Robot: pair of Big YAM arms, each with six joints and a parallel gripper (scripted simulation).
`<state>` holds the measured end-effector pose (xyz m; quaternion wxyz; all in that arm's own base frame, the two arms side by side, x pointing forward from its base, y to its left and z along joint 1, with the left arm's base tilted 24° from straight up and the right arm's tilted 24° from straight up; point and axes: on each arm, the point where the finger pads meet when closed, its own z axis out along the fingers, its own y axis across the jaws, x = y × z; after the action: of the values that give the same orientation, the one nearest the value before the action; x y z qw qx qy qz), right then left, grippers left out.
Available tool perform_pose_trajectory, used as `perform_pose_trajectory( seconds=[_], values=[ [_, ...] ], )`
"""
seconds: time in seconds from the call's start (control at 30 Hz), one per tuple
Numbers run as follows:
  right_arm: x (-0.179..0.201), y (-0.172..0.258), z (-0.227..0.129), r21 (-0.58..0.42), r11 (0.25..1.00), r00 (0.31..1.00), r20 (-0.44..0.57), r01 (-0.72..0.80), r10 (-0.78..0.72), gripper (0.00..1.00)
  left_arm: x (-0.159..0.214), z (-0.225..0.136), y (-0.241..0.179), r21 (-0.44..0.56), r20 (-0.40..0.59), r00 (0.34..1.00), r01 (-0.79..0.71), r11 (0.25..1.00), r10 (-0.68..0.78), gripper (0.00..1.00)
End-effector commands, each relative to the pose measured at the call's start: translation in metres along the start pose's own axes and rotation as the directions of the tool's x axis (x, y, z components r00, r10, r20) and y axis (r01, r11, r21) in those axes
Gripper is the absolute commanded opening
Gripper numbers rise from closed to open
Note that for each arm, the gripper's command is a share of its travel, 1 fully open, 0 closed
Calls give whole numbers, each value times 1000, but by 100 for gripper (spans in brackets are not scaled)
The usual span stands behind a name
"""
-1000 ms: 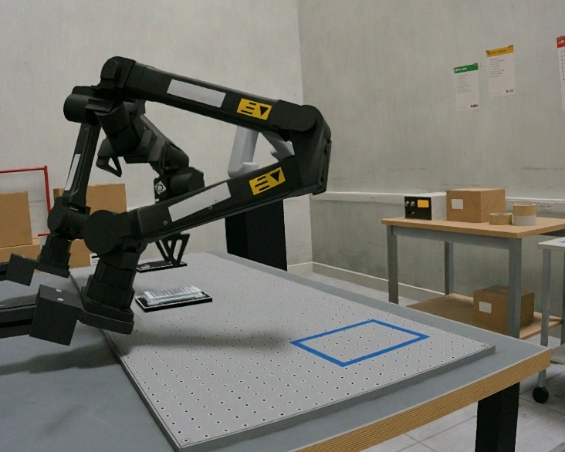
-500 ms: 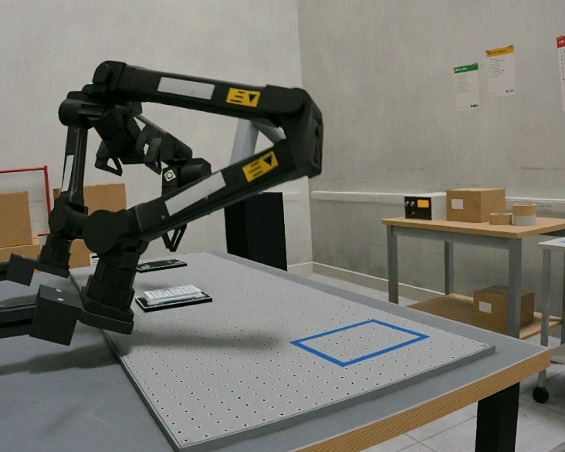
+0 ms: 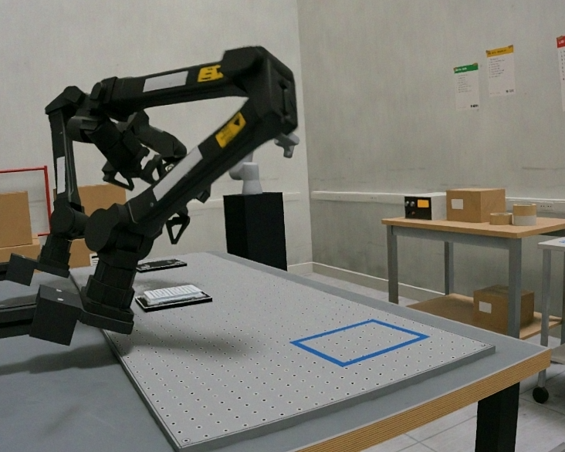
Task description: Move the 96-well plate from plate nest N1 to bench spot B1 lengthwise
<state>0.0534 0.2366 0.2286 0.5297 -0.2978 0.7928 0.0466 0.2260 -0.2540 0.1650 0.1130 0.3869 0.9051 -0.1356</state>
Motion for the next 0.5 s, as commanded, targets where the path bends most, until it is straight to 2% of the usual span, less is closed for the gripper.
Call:
perform_pose_trajectory(
  seconds=[0.0,0.1,0.17,0.47],
  values=[
    [-23,21,21,32,992,990,-69,-120,122,100,4,-27,7,86,78,970,-238,967,232,100],
    [-21,22,25,41,991,988,-83,-129,132,100,6,-30,8,95,92,963,-262,960,254,100],
    [-17,25,35,61,987,981,-116,-152,158,100,11,-39,9,111,144,927,-362,925,346,100],
    [-1,34,74,135,962,934,-242,-237,264,100,21,-66,9,107,312,805,-557,823,504,100]
  ],
)
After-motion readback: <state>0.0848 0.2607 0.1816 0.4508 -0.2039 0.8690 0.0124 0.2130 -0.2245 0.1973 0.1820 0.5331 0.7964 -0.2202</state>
